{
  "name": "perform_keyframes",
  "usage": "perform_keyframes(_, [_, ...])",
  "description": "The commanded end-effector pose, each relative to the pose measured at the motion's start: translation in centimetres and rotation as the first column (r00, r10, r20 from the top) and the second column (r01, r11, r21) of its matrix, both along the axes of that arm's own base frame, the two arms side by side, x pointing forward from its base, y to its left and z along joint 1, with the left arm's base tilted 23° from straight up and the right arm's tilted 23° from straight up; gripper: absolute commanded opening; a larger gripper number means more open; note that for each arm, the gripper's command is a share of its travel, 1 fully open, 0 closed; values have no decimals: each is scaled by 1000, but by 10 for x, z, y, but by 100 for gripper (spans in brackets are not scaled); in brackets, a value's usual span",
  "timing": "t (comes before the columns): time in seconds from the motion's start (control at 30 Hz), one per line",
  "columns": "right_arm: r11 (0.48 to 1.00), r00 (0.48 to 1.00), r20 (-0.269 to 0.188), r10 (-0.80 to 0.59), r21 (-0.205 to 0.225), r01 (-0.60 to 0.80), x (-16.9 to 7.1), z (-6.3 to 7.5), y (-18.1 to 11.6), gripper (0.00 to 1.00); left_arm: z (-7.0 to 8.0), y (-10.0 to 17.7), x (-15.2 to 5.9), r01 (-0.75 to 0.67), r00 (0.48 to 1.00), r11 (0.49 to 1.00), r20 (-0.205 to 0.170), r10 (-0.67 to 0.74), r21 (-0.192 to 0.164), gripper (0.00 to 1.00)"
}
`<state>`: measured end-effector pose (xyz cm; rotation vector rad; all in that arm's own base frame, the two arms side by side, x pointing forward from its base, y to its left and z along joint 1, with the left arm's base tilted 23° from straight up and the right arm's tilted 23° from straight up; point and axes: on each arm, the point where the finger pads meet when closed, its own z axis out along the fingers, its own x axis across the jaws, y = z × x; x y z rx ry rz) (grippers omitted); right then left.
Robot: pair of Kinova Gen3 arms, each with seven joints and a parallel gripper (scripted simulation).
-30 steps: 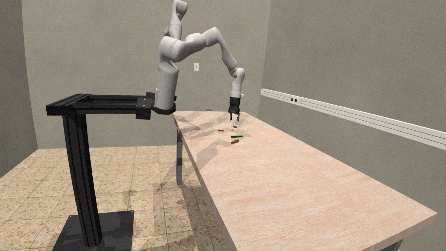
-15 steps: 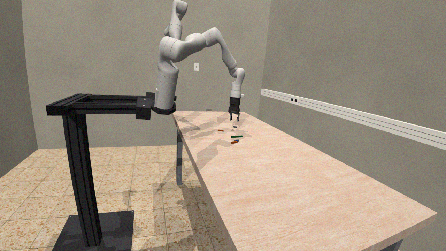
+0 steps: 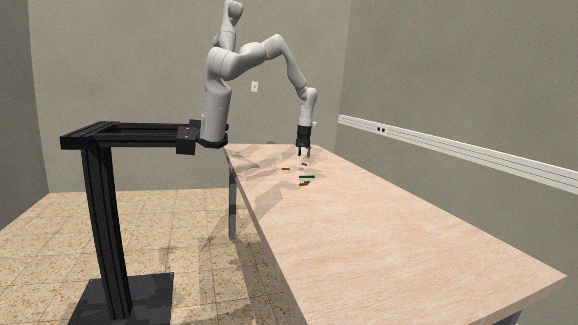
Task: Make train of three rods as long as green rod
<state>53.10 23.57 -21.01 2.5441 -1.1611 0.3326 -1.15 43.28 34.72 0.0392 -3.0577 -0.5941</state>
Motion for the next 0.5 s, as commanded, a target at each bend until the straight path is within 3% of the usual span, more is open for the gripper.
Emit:
perform_keyframes(0.0, [998, 997, 27, -69, 7, 69, -3, 4, -5, 100, 1, 0, 0, 0, 1000, 1000, 0, 0, 2, 100])
perform_keyframes(0.17, [977, 974, 77, -211, 24, 210, -10, 12, -19, 100, 1, 0, 0, 0, 1000, 1000, 0, 0, 2, 100])
perform_keyframes(0.47, [868, 850, 179, -496, 86, 488, -26, 30, -47, 100, 1, 0, 0, 0, 1000, 1000, 0, 0, 2, 100])
